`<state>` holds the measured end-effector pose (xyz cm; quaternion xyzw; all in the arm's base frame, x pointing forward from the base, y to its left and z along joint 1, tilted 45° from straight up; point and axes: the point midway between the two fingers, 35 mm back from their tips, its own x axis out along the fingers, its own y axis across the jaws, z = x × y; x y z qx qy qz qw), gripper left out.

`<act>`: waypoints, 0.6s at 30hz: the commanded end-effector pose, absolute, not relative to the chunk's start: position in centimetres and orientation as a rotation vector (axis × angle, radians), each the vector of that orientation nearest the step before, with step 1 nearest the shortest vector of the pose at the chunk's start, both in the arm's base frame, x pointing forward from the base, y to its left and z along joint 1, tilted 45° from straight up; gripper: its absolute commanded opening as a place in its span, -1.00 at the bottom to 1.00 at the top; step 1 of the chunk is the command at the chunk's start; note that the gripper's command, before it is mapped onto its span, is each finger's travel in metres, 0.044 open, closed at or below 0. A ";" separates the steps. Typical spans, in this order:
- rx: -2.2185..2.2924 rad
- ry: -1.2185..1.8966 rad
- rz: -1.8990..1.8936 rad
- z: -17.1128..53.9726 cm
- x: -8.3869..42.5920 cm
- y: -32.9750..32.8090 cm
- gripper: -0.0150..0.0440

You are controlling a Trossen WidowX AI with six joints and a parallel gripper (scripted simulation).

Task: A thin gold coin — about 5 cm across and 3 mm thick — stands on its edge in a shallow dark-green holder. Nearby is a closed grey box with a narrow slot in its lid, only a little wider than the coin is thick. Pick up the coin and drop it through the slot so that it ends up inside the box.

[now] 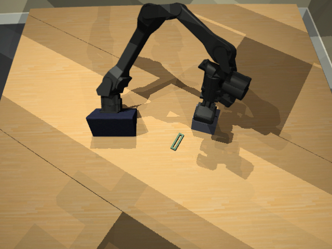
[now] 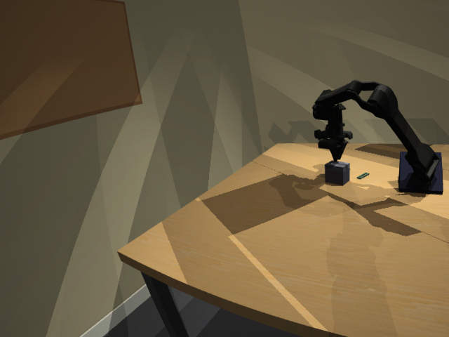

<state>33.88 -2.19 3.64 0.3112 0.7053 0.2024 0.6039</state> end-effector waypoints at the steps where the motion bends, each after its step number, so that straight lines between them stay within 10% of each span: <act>1: 0.719 1.633 0.469 3.6 33.9 -2.2 0.05; 7: 0.719 1.633 0.469 3.6 33.9 -2.2 0.05; 18: 0.721 1.632 0.466 6.1 34.1 -4.6 1.00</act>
